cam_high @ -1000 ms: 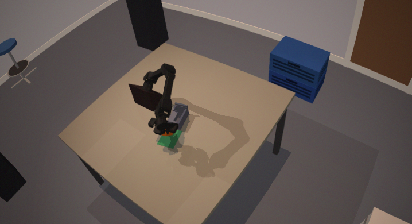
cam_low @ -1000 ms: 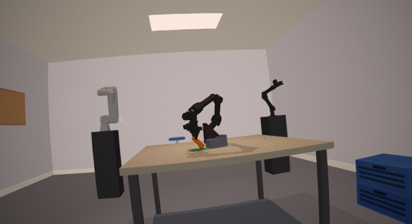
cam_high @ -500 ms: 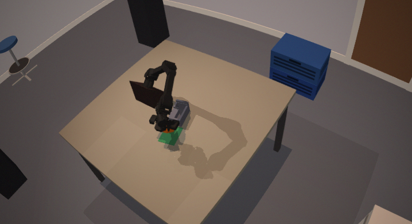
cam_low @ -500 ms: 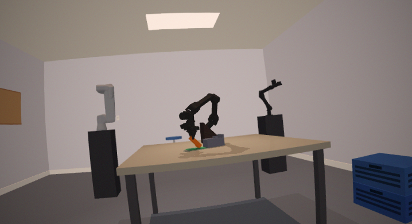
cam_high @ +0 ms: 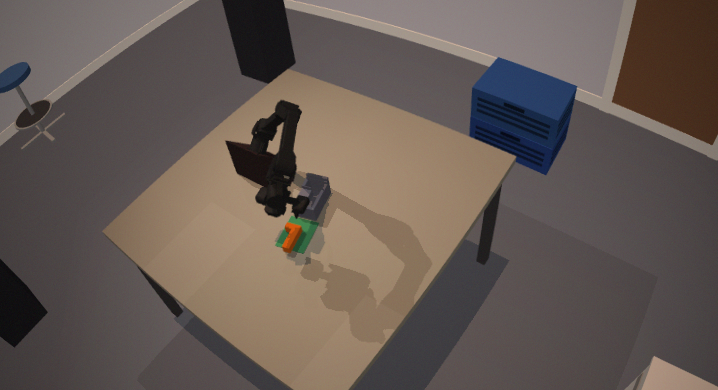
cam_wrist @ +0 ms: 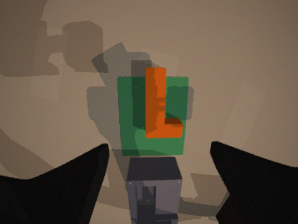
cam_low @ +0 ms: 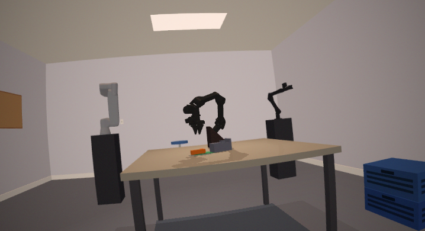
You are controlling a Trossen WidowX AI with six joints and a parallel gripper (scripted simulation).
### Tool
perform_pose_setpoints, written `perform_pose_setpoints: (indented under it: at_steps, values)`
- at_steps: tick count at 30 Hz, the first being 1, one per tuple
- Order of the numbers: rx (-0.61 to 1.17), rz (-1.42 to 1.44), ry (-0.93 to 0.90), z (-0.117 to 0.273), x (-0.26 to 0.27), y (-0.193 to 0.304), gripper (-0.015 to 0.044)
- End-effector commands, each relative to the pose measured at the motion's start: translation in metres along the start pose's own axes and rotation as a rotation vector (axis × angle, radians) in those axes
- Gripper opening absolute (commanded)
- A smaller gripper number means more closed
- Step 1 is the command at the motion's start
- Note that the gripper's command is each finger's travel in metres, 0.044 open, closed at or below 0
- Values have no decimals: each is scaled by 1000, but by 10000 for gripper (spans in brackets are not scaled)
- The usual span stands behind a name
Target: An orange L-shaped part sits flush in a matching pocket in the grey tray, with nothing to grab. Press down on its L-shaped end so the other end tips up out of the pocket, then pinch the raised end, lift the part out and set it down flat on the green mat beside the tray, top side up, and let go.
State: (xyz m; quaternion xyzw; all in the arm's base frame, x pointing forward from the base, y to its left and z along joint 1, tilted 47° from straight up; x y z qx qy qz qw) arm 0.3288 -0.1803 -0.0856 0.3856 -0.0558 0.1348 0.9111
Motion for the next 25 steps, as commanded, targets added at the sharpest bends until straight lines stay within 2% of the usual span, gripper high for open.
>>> perform_pose_setpoints:
  at_steps: [1, 25]
  values:
    - [2, 5, 7, 15, -1, 2, 400]
    - [-13, 2, -12, 14, 0, 0, 400]
Point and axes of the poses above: the point midway between the two fingers, 35 mm back from their tips, its own z axis back along the fingers, its own x axis across the jaws, y = z × x, the point moved 4 cm from there along z, back along the fingers, and after that the axes turned 2 degrees about z, right-handed, at the moved point
